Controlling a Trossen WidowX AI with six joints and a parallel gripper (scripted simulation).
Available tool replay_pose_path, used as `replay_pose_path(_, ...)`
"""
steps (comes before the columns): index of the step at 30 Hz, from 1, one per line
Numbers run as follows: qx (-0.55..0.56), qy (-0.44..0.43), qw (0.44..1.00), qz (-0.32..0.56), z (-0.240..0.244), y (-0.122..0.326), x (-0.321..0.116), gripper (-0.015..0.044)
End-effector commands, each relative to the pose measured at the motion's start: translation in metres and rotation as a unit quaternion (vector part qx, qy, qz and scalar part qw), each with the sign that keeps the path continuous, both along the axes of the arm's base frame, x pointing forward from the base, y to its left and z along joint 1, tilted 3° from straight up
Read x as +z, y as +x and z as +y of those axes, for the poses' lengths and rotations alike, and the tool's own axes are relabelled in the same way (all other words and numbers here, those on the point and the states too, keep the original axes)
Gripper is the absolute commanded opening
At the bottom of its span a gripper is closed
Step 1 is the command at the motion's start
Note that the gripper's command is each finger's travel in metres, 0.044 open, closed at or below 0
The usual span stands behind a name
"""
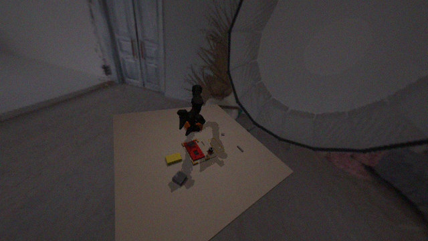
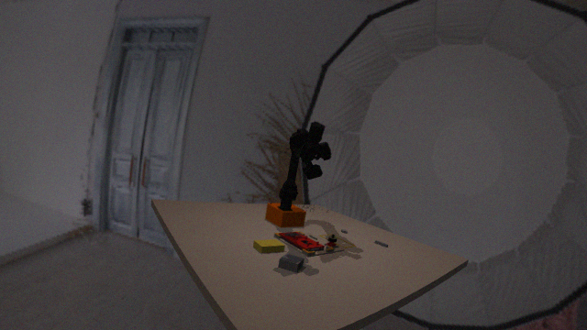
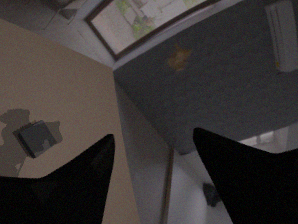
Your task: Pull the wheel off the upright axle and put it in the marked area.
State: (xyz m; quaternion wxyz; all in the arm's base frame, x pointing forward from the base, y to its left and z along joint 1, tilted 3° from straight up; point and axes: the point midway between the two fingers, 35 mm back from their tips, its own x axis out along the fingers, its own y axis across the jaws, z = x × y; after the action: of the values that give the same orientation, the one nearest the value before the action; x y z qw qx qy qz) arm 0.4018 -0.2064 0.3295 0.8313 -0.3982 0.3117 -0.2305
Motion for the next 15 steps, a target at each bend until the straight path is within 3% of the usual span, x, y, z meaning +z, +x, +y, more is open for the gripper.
replay_pose_path(1,0.036,0.091,0.995,0.036,0.043,0.021,-0.049,0.03)
replay_pose_path(8,0.06,0.235,0.963,0.116,0.122,0.03,-0.124,0.03)
replay_pose_path(15,0.036,0.351,0.909,0.221,0.202,0.008,-0.189,0.03)
